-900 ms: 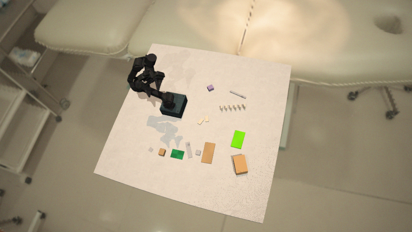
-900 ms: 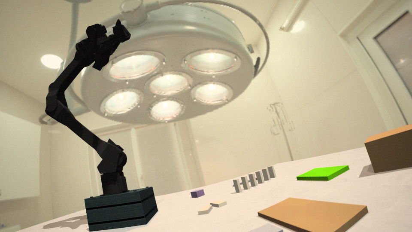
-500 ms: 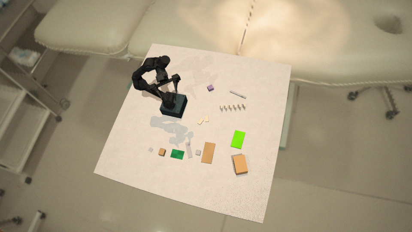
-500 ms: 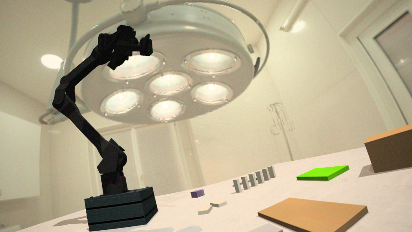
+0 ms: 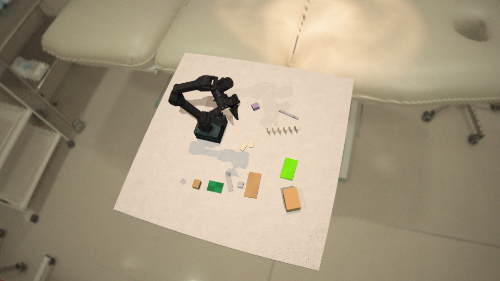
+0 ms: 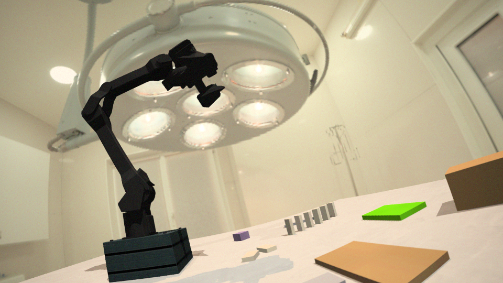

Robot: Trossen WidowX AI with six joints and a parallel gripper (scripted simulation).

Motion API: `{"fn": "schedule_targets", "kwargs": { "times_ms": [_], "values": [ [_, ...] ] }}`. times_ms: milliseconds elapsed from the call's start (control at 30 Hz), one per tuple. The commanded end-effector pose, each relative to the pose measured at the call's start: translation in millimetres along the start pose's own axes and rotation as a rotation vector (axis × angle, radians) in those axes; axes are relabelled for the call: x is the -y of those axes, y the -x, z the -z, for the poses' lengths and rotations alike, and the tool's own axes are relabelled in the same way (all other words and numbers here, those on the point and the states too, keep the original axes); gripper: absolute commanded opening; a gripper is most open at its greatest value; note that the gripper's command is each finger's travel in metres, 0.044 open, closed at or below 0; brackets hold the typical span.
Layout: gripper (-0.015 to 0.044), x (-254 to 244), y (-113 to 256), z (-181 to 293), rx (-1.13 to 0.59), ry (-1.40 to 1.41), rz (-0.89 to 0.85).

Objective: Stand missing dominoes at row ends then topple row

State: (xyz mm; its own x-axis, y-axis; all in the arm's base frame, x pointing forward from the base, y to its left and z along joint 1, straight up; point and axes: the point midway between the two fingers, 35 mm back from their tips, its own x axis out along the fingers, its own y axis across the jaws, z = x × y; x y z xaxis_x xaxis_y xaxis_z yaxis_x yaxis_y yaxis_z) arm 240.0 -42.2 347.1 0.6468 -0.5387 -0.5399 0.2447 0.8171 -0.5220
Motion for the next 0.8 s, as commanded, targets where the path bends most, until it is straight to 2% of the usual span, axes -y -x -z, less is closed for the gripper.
{"fn": "schedule_targets", "kwargs": {
  "times_ms": [0,400,767],
  "values": [
    [0.0440,-58,-44,8,-0.090,0.431,-0.155],
    [0.0440,-141,-102,49,-0.129,1.079,-0.481],
    [0.0440,-205,-135,108,-0.016,1.583,-0.850]
  ]
}}
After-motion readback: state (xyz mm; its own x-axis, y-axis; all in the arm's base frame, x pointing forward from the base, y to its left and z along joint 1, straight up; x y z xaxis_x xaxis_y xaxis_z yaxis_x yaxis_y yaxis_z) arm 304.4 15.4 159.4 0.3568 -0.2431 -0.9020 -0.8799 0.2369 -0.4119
